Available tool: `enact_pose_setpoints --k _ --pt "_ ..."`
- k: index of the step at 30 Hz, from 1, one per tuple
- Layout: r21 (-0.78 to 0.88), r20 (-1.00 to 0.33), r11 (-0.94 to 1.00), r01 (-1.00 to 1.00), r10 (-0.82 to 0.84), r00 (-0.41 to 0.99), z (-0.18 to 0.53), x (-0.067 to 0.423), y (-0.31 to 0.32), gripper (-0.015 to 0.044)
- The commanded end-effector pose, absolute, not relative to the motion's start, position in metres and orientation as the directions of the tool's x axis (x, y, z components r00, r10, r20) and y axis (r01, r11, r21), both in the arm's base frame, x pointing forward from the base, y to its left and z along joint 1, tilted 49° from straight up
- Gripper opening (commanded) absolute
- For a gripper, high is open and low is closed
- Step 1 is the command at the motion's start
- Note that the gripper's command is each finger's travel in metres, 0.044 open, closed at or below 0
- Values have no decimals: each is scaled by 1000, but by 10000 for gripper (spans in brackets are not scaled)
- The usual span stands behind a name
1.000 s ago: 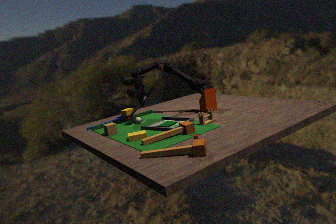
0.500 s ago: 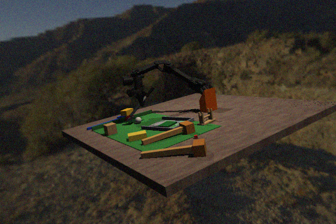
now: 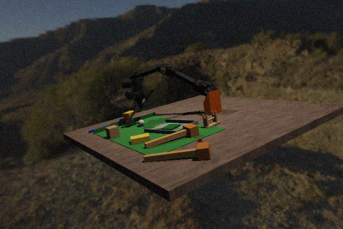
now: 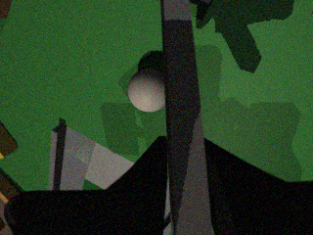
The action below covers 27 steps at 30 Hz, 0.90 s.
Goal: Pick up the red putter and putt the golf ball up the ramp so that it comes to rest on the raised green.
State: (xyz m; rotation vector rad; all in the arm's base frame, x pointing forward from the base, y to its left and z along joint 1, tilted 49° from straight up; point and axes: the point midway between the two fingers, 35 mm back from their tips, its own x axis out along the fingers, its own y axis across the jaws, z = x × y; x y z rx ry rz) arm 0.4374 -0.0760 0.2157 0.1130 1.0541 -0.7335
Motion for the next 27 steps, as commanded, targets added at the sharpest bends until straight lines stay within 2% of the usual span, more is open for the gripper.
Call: enact_pose_setpoints --k 1,9,18,27 --pt "-252 -822 761 598 -495 284 215 437 -75 0" --pt "-248 -828 766 593 -485 280 167 425 -32 0" --pt "-250 -830 771 586 -483 280 89 374 23 0" --pt "-249 -831 772 585 -481 279 84 366 39 0"
